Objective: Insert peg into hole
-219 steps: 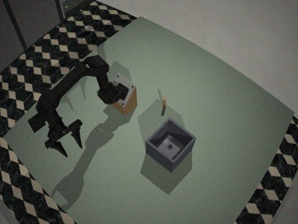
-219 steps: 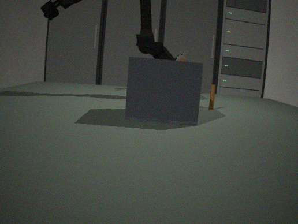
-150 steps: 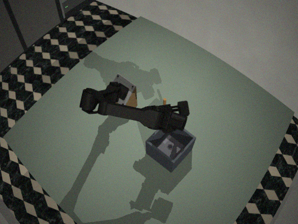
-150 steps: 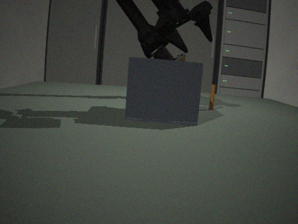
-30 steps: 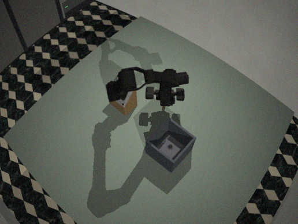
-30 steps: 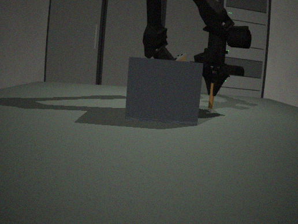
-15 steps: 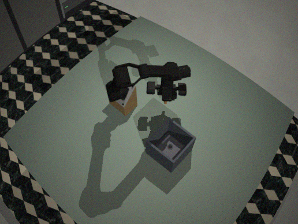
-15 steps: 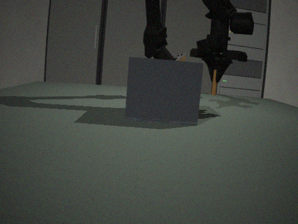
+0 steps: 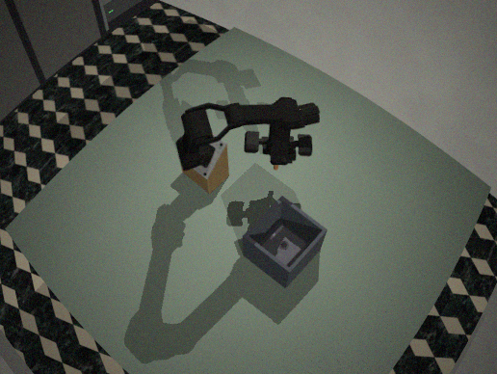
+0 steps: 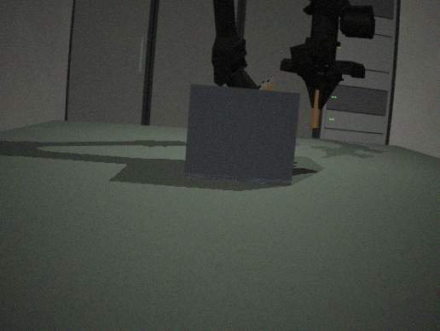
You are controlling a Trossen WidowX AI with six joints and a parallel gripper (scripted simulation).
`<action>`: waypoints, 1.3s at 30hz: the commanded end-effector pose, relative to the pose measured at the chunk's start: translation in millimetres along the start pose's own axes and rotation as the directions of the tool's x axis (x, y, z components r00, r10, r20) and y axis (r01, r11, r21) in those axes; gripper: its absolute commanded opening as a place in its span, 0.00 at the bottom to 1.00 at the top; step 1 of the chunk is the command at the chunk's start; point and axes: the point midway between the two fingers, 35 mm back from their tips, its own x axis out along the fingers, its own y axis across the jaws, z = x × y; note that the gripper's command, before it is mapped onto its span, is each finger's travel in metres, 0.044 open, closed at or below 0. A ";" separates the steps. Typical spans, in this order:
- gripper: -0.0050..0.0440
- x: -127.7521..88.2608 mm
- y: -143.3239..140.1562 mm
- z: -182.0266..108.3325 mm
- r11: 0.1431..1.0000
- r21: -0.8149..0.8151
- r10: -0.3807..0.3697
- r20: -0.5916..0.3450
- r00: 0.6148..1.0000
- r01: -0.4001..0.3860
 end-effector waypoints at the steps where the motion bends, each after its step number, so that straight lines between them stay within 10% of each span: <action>1: 0.10 -5.6 4.2 5.7 1.000 -0.001 0.008 -0.003 1.000 -0.008; 39: 0.10 -64.5 15.1 94.2 1.000 0.005 0.019 -0.009 1.000 -0.019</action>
